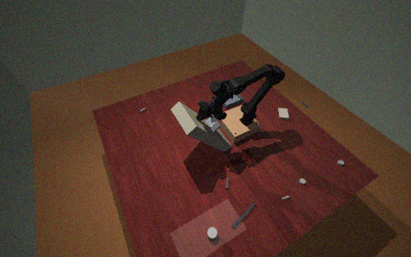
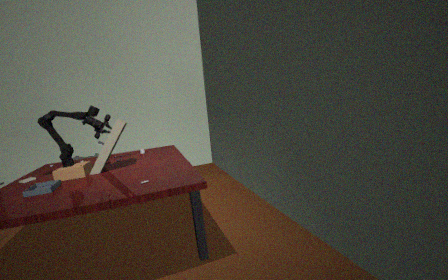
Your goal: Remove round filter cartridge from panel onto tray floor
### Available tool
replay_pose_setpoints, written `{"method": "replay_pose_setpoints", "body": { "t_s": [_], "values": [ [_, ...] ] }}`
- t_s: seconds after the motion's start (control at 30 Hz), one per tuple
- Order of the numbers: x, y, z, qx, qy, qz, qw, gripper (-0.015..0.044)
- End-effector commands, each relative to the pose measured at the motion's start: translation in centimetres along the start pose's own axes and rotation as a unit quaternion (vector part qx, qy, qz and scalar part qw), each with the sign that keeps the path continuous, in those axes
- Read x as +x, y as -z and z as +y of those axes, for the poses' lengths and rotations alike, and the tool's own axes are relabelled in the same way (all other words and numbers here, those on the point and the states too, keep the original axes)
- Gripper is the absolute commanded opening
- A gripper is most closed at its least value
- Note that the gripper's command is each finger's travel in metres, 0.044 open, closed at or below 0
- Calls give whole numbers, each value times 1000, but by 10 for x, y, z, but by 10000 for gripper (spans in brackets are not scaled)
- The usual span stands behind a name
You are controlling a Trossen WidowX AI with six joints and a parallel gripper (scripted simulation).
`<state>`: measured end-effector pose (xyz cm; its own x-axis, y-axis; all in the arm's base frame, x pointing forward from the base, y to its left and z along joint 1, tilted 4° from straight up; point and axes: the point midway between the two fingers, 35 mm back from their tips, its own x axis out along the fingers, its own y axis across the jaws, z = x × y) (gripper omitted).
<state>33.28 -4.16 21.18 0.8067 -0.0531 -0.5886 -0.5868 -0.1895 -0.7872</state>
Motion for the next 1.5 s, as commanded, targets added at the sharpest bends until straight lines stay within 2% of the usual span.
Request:
{"method": "replay_pose_setpoints", "body": {
  "t_s": [0.0,0.47,0.97,1.13,1.47],
  "values": [
    [5,0,-1,74,1,-1,997,0],
    [5,0,-1,313,1,-1,950,0],
    [6,0,-1,546,1,-2,838,0],
    [3,0,-1,526,0,-2,851,0],
    [-52,1,-2,503,-2,-1,864,0]
  ]
}}
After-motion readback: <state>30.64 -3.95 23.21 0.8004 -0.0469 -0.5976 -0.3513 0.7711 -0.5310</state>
